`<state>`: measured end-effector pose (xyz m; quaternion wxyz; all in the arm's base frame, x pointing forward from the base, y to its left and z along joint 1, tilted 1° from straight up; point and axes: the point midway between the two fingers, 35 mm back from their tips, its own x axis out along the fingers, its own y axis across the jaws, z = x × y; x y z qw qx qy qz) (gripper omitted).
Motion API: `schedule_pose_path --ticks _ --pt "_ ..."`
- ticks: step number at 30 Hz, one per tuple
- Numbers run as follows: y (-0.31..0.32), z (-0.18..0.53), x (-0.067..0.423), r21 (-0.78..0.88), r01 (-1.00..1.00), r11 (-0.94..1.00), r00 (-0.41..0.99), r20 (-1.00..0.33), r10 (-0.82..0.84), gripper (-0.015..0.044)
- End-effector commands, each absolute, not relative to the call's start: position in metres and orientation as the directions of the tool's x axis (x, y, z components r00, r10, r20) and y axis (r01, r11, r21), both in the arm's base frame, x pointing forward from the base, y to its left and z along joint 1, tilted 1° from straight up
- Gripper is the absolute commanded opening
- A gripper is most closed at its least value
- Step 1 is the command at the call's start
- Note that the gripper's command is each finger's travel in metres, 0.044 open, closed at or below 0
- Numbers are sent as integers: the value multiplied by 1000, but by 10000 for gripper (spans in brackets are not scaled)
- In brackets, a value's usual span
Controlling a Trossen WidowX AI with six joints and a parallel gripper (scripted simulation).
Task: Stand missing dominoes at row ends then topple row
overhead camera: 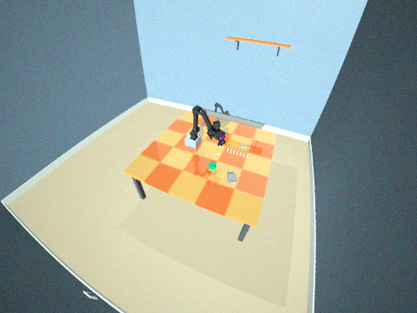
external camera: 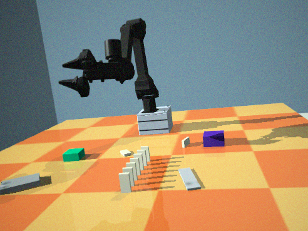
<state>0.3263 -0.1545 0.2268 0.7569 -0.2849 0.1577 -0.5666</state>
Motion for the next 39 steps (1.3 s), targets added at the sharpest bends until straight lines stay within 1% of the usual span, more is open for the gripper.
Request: schedule_pose_path --ticks 1,2,4,8,11,13,16,20,23,27,30,34,39 --pt "-154 226 329 -619 759 202 318 81 -945 426" --pt "-152 223 336 -644 732 222 347 72 -935 440" --pt "-145 210 361 -729 618 294 448 19 -894 440" --pt "-122 169 403 -841 308 445 614 -181 -768 440" --pt "-103 133 416 -843 60 535 655 -371 -659 440" --pt "-96 118 416 -826 -40 562 646 -450 -616 440" --pt "-85 97 412 -779 -181 600 615 -565 -549 440" --pt "-68 72 401 -677 -350 647 540 -710 -451 440" --pt "-53 57 390 -570 -453 686 467 -807 -362 440" --pt "-31 42 370 -396 -560 728 336 -911 -238 440" --pt "-15 35 351 -250 -611 751 218 -965 -144 440" --pt "3 33 323 -59 -635 770 59 -998 -28 440" --pt "5 33 321 -44 -635 772 46 -999 -19 440"
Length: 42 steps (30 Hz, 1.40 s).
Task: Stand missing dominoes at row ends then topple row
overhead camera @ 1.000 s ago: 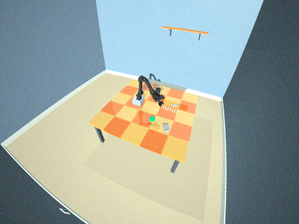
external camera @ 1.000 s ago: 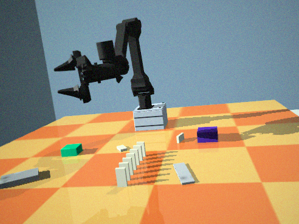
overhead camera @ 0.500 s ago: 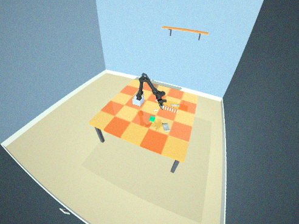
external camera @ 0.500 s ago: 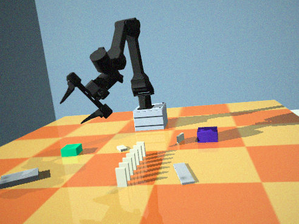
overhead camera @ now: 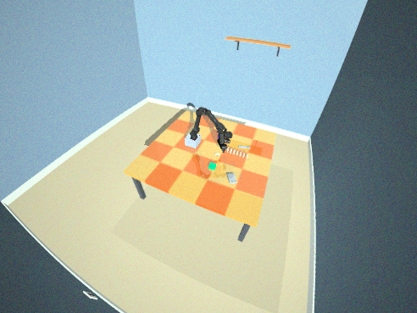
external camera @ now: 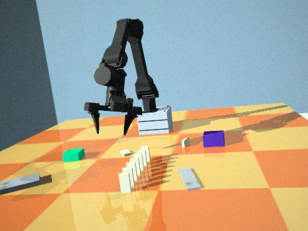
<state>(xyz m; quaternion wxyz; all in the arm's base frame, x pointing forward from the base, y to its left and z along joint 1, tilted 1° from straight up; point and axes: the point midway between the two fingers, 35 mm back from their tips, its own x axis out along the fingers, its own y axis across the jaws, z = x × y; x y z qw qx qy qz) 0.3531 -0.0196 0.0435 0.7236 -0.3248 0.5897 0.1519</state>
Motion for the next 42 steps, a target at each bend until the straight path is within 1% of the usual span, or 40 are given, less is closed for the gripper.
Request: schedule_pose_path --ticks 1,10,17,37,42 --pt "5 33 321 -44 -635 772 46 -999 -19 440" --pt "4 31 319 -44 -635 772 46 -999 -19 440" --pt "2 -30 318 -43 -635 772 45 -999 -19 440" --pt "1 -47 319 -43 -635 772 45 -999 -19 440" --pt "1 -47 319 -43 -635 772 45 -999 -19 309"
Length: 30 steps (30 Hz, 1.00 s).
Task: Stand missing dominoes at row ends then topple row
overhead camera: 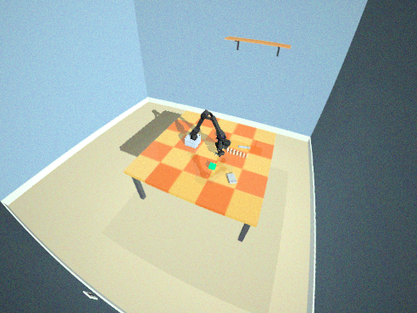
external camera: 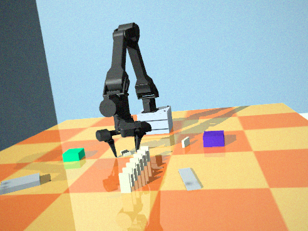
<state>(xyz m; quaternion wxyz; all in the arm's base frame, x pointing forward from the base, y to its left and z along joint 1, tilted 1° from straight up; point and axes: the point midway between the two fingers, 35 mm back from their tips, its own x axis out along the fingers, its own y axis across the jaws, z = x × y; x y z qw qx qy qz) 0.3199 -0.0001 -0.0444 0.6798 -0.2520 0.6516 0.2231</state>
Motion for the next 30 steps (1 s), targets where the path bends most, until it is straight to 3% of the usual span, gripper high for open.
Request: schedule_pose_path --ticks 1,8,19,30 --pt "1 -47 319 -43 -635 772 45 -999 -19 282" --pt "1 -47 319 -43 -635 772 45 -999 -19 107" --pt "1 -39 319 -43 -635 772 45 -999 -19 107" --pt "7 98 320 -44 -635 772 46 -999 -19 107"
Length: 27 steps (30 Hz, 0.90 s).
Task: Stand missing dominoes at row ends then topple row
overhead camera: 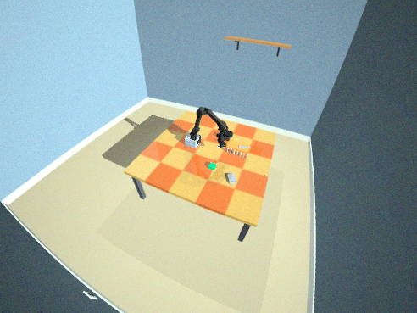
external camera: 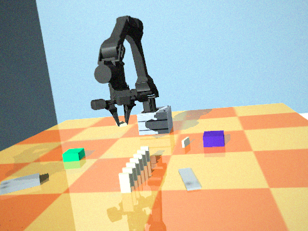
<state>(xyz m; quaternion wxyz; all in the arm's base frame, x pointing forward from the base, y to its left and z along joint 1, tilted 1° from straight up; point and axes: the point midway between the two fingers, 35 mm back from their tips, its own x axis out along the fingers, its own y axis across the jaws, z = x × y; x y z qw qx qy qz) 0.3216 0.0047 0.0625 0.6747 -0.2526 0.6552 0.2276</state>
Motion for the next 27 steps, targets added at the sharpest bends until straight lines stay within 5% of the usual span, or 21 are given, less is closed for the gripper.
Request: schedule_pose_path --ticks 1,19,27 --pt "7 107 320 -44 -635 772 46 -999 -19 107" --pt "-52 110 241 -38 -534 845 39 -999 -20 107" --pt "-48 87 232 130 -592 795 21 -984 177 107"
